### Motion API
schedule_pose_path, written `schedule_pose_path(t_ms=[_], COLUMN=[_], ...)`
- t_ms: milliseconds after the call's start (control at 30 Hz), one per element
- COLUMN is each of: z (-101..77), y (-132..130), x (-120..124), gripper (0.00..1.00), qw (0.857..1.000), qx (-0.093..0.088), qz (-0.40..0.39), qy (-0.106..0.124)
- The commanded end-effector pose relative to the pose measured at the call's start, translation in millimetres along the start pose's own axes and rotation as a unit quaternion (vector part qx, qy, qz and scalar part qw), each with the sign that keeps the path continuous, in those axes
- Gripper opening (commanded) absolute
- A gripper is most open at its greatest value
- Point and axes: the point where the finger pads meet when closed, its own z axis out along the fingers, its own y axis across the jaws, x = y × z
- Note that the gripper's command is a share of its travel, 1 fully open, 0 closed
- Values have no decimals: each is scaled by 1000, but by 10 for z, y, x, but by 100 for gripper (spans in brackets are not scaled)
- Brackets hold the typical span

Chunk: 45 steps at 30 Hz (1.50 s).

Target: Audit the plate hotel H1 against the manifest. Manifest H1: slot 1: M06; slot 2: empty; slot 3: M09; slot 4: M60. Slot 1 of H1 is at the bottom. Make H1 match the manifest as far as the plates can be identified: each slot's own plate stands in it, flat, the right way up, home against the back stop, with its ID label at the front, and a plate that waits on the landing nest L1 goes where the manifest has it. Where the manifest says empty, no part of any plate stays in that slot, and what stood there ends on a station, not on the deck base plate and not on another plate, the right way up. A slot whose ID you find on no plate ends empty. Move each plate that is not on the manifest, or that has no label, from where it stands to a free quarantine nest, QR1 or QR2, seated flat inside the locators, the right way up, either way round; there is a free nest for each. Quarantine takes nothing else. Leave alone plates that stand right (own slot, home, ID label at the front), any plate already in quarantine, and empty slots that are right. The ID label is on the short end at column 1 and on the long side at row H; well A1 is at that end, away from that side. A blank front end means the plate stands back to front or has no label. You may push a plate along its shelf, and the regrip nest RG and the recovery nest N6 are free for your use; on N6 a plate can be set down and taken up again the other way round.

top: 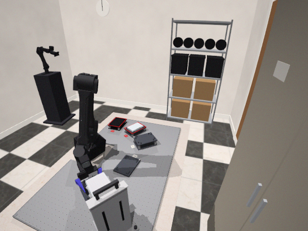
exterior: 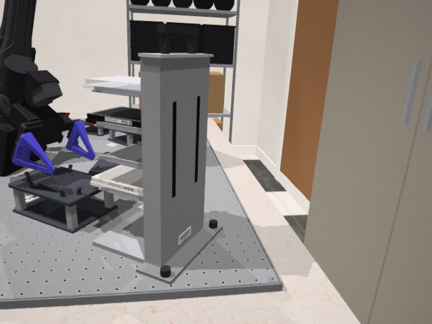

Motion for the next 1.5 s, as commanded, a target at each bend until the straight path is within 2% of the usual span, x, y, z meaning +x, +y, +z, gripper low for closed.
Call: schedule_pose_path(t_ms=[0, 200, 233, 1467], z=[90, 177, 134, 135], y=[0, -1, -23, -23], x=[-155, -205, -153, -153], gripper=[100, 100, 100, 100], qw=[1000, 1000, 1000, 1000], qx=[-3, -3, 1, 1], qz=[-3, -3, -6, -6], qy=[-13, -14, -12, -12])
